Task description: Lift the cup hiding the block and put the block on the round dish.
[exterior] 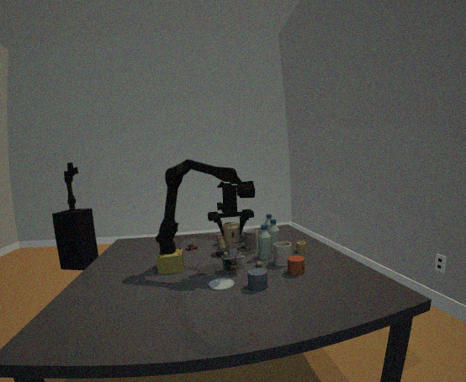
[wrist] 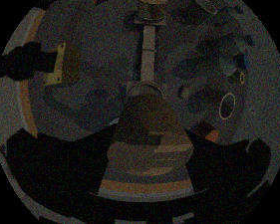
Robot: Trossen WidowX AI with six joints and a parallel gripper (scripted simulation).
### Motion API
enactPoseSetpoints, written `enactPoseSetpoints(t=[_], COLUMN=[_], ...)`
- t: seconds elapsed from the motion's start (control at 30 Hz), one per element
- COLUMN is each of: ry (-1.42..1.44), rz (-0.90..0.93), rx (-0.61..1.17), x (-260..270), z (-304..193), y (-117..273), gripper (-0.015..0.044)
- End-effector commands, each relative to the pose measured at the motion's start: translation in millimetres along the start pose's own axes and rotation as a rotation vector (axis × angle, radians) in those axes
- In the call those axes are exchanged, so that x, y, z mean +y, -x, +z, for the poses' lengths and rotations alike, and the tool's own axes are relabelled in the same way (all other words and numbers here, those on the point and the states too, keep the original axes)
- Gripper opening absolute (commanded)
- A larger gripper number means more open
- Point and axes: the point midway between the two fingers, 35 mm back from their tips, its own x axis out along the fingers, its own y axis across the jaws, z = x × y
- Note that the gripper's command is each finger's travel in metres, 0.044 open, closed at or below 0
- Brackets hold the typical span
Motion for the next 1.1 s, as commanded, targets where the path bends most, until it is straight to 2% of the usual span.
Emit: enactPoseSetpoints(t=[0.0, 0.43, 1.07], ry=[0.000, 0.000, 0.003], rz=[-0.001, -0.001, -0.001], rx=[0.000, 0.001, 0.017], x=[0, 2, 83], z=[0, -4, -110], y=[0, -2, -51], gripper=[0.0000, 0.0000, 0.0000])
